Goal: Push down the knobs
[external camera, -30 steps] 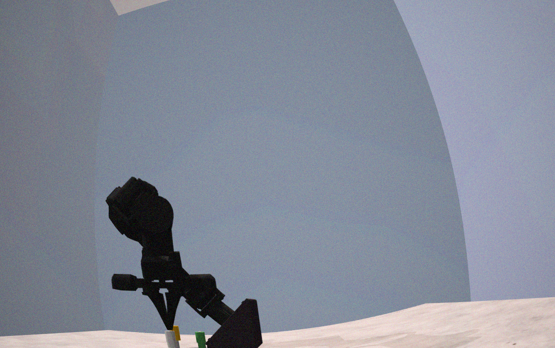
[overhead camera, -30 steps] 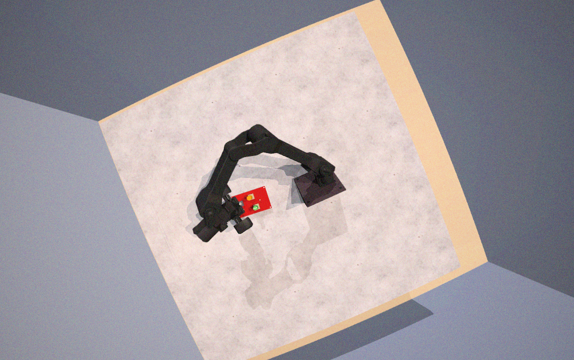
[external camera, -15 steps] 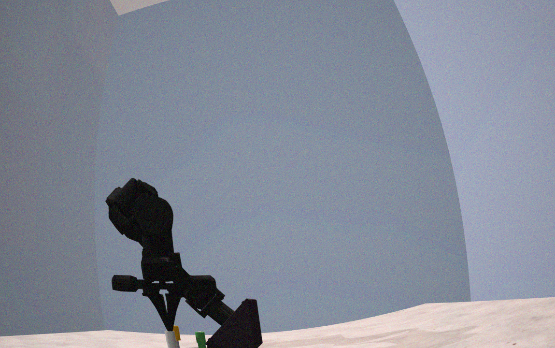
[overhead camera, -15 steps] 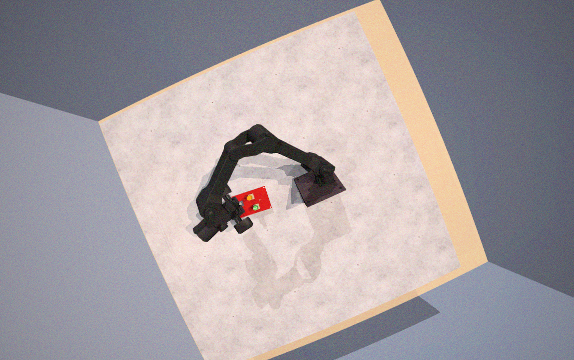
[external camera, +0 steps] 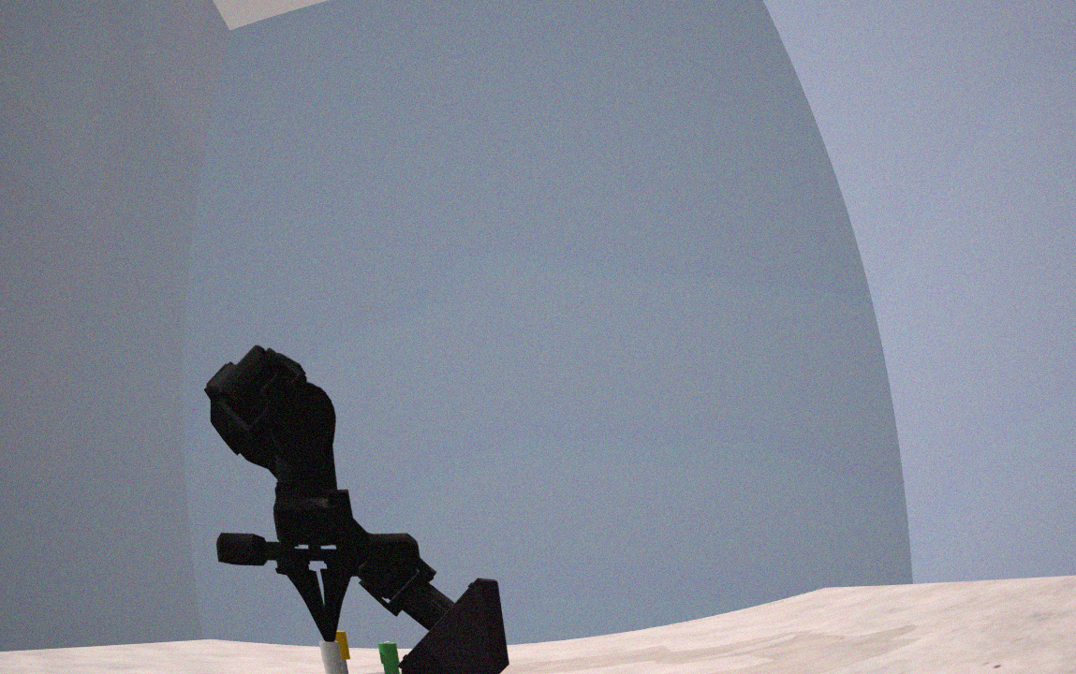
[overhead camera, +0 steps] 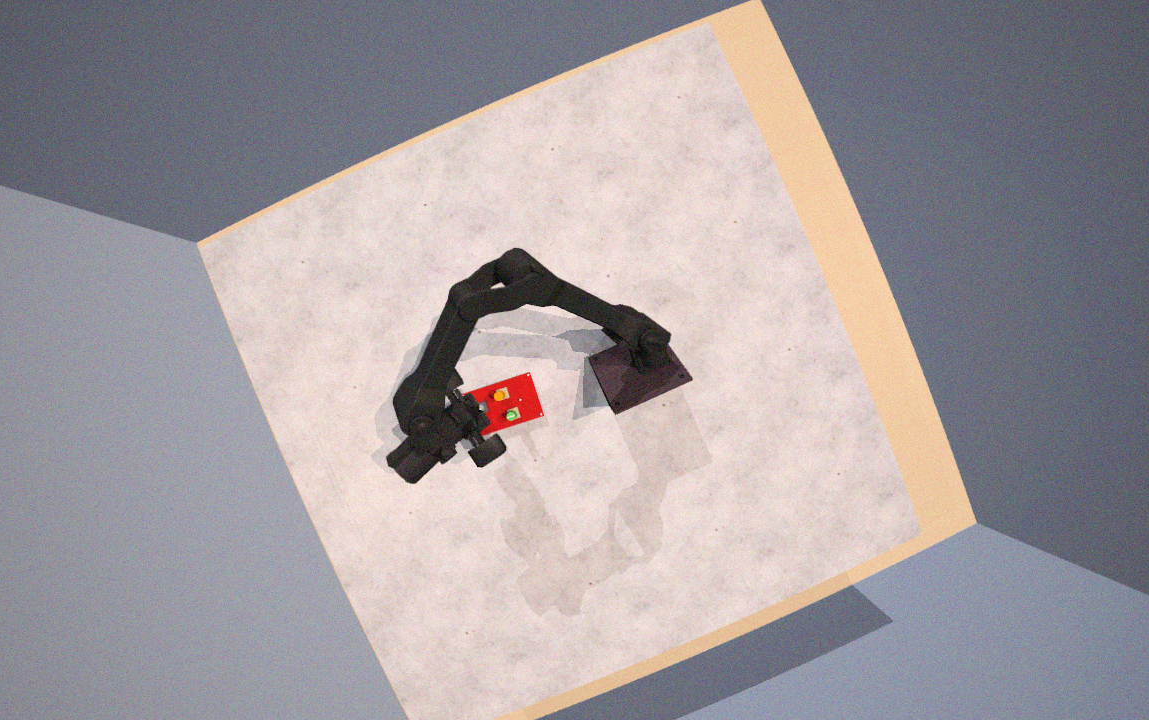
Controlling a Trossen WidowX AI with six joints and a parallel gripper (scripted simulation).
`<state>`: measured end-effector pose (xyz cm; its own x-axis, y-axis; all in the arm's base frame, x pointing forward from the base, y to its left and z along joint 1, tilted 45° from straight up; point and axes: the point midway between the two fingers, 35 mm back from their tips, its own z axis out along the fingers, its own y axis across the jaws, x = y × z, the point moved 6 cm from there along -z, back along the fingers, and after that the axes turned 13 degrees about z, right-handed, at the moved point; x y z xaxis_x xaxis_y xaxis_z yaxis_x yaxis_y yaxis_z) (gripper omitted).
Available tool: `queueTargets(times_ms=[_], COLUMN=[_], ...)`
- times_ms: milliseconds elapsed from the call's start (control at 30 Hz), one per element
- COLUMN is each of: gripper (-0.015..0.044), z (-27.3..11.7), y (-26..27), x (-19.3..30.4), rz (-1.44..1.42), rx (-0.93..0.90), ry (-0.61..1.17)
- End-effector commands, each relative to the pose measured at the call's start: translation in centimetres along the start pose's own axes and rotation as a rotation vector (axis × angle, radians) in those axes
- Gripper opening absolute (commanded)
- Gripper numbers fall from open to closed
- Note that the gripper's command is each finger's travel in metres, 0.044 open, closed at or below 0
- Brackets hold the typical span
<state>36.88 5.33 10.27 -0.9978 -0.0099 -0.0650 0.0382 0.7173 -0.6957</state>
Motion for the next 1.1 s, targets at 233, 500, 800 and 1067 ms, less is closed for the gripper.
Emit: queueTargets(times_ms=[233, 500, 800, 1067], gripper=[0.0000, 0.0000, 0.0000, 0.0000], z=[0.14, 0.31, 0.43, 0.51], y=[-0.10, -0.10, -0.10, -0.10], x=[-0.05, -0.05, -0.05, -0.05], rz=[-0.001, -0.001, -0.001, -0.001], rx=[0.006, 0.006, 0.006, 0.006], ry=[-0.003, -0.003, -0.003, -0.003])
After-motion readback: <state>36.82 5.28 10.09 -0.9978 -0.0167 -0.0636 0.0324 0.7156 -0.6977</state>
